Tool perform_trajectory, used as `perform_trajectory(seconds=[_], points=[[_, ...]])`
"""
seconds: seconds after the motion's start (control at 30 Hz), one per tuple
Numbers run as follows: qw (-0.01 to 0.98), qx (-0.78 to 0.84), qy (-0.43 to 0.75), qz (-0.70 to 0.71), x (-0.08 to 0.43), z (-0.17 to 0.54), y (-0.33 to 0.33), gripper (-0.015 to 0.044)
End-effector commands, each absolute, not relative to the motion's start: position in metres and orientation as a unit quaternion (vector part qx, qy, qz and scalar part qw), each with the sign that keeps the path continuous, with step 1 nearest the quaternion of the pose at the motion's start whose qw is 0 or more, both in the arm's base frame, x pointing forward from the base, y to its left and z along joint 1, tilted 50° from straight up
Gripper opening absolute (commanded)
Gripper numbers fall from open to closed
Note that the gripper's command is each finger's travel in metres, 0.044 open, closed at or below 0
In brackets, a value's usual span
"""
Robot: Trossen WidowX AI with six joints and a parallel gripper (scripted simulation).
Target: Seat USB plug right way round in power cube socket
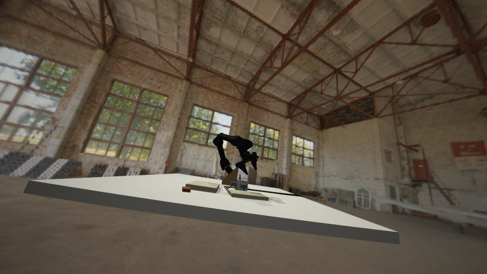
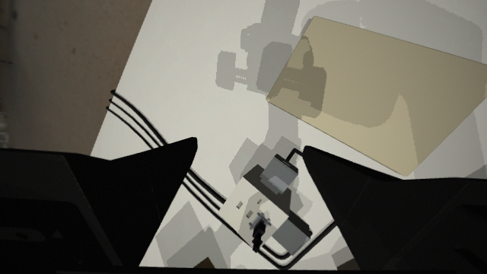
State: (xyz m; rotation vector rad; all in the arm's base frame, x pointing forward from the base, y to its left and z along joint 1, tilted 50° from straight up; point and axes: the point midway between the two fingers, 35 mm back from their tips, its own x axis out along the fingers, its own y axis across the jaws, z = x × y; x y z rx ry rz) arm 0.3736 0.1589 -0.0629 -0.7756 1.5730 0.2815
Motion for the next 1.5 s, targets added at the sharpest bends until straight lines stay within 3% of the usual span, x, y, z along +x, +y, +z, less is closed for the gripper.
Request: perform_trajectory(seconds=[0.0, 0.1, 0.17, 1.47], points=[[0.355, -0.620, 0.655, 0.246, 0.311, -0.033, 0.125, 0.0440], [0.219, -0.692, 0.624, 0.290, 0.294, -0.020, 0.114, 0.0440], [0.187, -0.705, 0.615, 0.300, 0.290, -0.017, 0.112, 0.0440], [0.187, -0.705, 0.615, 0.299, 0.290, -0.036, 0.095, 0.0440]])
